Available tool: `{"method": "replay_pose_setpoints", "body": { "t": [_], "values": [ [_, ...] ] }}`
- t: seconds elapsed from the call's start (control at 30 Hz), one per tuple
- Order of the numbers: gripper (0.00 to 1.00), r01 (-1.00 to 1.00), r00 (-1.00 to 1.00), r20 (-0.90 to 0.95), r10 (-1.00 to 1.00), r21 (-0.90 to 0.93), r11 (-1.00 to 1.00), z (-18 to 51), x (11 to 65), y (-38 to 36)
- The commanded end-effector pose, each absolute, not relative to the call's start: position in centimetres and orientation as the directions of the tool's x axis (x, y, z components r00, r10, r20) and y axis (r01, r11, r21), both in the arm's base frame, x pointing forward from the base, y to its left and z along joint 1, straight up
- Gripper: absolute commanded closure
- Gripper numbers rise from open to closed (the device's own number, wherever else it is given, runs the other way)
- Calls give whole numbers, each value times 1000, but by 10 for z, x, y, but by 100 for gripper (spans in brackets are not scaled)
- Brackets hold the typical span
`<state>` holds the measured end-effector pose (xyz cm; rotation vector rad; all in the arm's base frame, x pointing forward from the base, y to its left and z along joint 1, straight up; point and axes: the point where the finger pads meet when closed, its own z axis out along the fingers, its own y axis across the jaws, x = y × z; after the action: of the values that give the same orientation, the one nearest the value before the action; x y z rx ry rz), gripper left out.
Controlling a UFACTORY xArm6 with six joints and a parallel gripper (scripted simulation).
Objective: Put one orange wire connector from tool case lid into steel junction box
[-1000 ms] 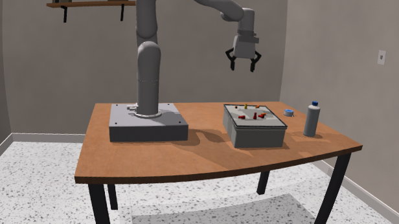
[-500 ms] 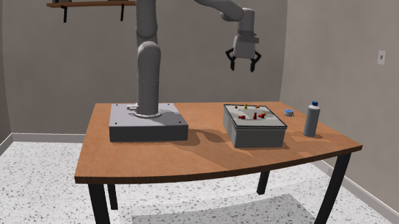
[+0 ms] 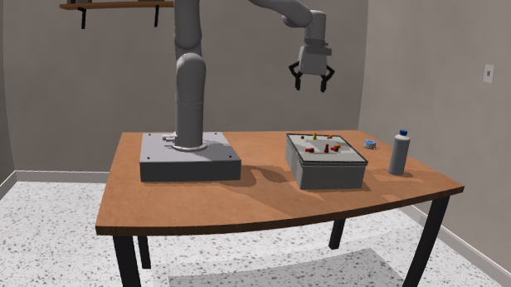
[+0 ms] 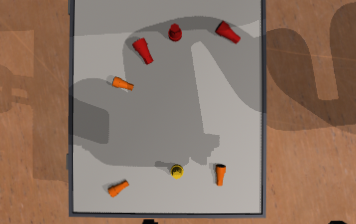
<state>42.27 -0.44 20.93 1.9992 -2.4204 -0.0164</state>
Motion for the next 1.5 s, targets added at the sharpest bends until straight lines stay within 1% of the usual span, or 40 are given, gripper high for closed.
{"method": "replay_pose_setpoints", "body": {
  "t": [0.0,0.4,0.47,0.53,0.67,0.93,0.97,1.47],
  "values": [
    [0,-982,-189,-6,-982,5,189,211,424,-4],
    [0,-982,-189,-6,-982,5,189,211,424,-6],
    [0,-983,-186,-5,-982,5,186,214,431,-26],
    [0,-983,-181,-4,-983,6,181,218,441,-66],
    [0,-984,-177,-3,-984,6,177,221,446,-106],
    [0,-984,-176,-3,-984,7,176,222,447,-114],
    [100,-984,-176,-3,-984,7,176,222,447,-114],
    [100,-984,-176,-3,-984,7,176,222,447,-114]
  ]
}}
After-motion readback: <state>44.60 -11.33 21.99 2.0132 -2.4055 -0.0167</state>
